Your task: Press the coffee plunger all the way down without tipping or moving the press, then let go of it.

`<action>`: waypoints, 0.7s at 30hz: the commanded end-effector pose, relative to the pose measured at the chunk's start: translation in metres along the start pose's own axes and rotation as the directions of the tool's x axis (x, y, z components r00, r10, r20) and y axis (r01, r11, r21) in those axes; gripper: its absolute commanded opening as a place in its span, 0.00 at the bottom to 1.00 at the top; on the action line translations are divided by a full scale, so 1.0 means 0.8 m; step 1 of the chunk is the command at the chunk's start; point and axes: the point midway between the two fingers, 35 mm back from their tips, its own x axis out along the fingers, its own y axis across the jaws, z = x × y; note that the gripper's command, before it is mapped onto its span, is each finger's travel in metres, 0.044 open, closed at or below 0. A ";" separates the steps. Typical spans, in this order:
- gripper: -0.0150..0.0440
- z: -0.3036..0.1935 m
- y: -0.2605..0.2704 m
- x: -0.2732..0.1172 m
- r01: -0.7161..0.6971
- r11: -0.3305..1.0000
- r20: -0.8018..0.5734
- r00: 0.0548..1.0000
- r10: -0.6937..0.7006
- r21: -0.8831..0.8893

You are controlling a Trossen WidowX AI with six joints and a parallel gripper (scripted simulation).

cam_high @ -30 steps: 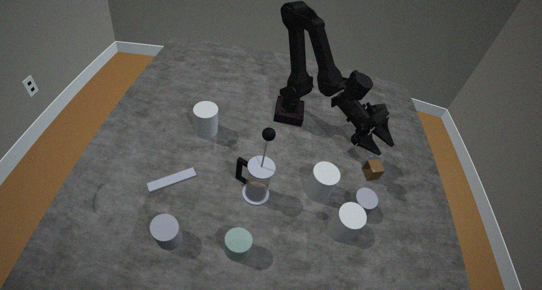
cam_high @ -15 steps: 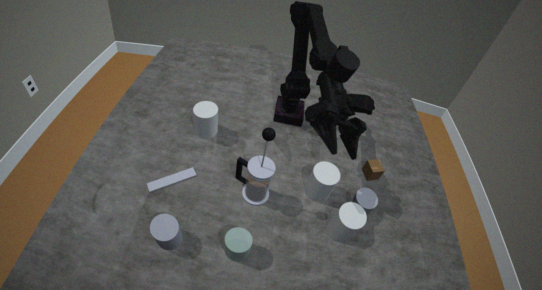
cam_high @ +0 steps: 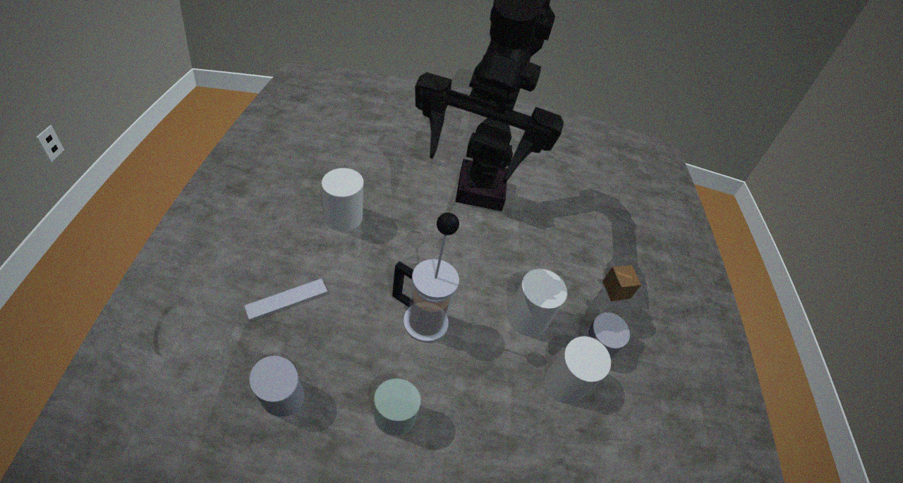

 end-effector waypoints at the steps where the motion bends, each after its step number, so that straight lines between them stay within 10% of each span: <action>1: 1.00 -0.022 -0.008 0.004 0.018 0.998 -0.026 1.000 -0.016 0.060; 21: 1.00 -0.063 -0.003 0.046 0.013 0.998 -0.025 1.000 -0.012 0.058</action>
